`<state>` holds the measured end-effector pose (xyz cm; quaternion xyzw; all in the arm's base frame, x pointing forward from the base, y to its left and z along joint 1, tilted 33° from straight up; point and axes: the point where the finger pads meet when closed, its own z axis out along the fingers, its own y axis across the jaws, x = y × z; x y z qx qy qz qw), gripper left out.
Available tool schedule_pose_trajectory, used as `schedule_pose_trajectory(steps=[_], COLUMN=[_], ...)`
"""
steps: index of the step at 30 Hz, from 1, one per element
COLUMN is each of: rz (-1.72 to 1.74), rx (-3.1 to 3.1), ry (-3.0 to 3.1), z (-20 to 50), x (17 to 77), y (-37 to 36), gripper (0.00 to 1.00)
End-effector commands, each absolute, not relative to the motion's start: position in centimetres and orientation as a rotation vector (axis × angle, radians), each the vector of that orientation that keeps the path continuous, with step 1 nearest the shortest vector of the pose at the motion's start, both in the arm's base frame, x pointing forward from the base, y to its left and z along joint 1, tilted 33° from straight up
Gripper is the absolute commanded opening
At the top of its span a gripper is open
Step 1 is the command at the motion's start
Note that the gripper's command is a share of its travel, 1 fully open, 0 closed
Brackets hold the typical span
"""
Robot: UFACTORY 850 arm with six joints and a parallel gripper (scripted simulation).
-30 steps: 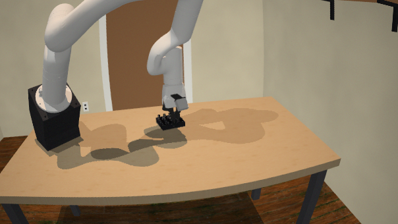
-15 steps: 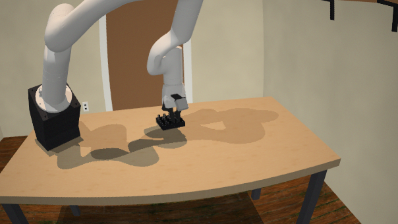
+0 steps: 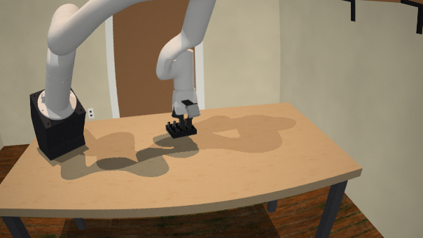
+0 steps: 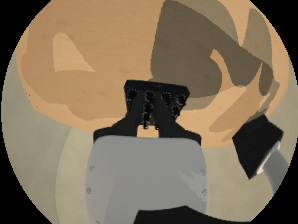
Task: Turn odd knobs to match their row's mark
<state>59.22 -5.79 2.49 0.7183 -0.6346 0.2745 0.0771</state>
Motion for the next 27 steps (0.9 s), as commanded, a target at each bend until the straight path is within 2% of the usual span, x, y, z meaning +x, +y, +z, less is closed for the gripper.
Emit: schedule_pose_trajectory(steps=[1,27], rz=[0.824,0.824], rx=[2.153,2.153], ry=[-1.901,-1.902], z=[2.5,5.6], x=[59.3,58.2], y=[-5.8,-4.1], gripper=[0.19,0.19])
